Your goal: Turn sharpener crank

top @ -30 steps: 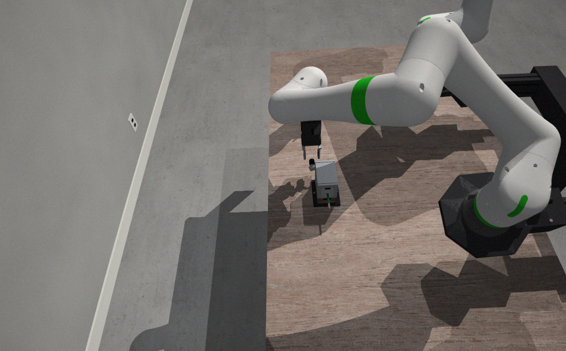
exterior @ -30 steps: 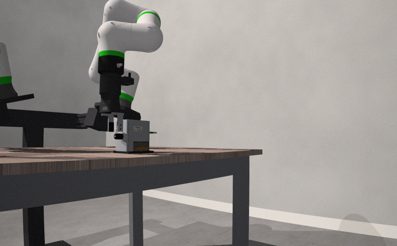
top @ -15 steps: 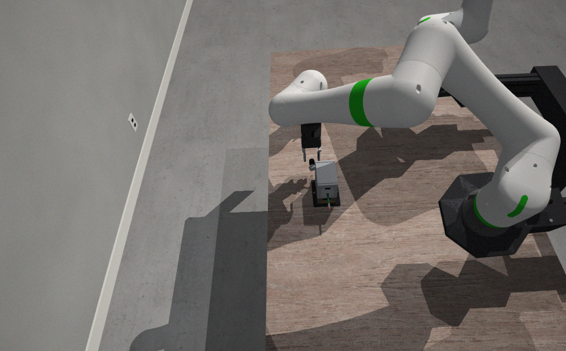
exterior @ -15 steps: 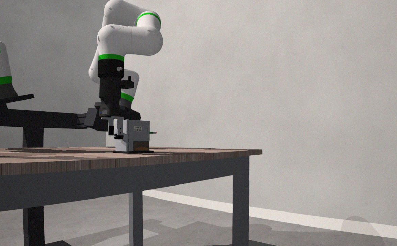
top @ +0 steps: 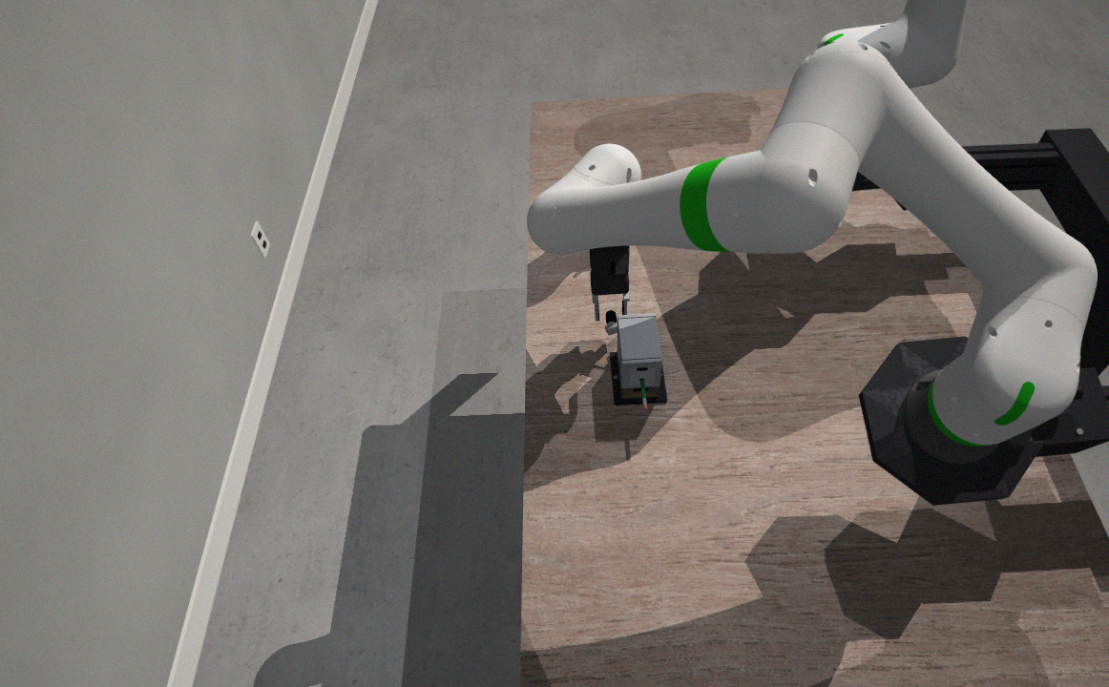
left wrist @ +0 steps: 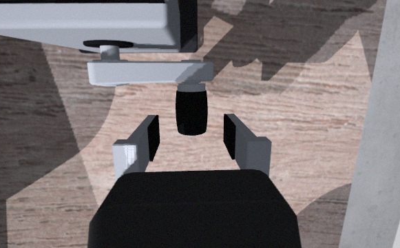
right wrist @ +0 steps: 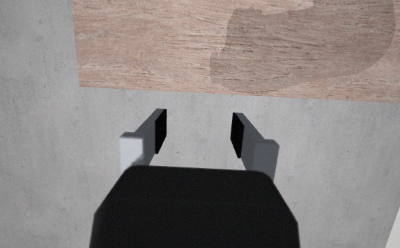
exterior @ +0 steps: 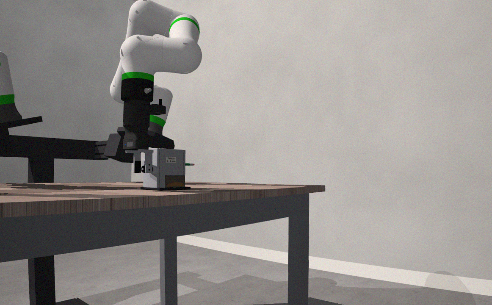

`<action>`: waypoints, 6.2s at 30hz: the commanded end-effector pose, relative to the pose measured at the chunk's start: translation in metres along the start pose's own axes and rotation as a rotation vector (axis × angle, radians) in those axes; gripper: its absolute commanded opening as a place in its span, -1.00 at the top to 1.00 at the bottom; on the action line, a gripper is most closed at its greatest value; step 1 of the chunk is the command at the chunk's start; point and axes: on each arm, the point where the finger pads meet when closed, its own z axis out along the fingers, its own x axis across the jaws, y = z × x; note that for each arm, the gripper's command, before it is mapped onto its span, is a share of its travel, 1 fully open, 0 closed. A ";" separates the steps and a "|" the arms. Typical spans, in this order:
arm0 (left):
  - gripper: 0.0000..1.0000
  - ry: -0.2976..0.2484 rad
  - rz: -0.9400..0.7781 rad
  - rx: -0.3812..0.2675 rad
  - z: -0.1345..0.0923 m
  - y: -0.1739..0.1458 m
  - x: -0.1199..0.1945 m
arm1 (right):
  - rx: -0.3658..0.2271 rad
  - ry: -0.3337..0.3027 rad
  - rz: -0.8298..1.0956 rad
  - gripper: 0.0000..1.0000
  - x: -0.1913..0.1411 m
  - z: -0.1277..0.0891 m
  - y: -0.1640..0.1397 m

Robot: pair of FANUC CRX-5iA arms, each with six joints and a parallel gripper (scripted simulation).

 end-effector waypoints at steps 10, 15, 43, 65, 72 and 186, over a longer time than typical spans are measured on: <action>-0.93 0.002 0.000 -0.002 0.005 0.001 0.001 | -0.003 0.000 0.000 -1.00 0.000 -0.001 0.000; -0.93 0.002 0.000 -0.002 0.005 0.001 0.001 | -0.003 0.000 0.000 -1.00 0.000 -0.001 0.000; 1.00 0.002 0.000 -0.002 0.005 0.001 0.001 | -0.003 0.000 0.000 -1.00 0.000 -0.001 0.000; 1.00 0.002 0.000 -0.002 0.005 0.001 0.001 | -0.003 0.000 0.000 -1.00 0.000 -0.001 0.000; 1.00 0.002 0.000 -0.002 0.005 0.001 0.001 | -0.003 0.000 0.000 -1.00 0.000 -0.001 0.000; 1.00 0.002 0.000 -0.002 0.008 0.001 -0.089 | -0.003 0.000 0.000 -1.00 0.000 -0.001 0.000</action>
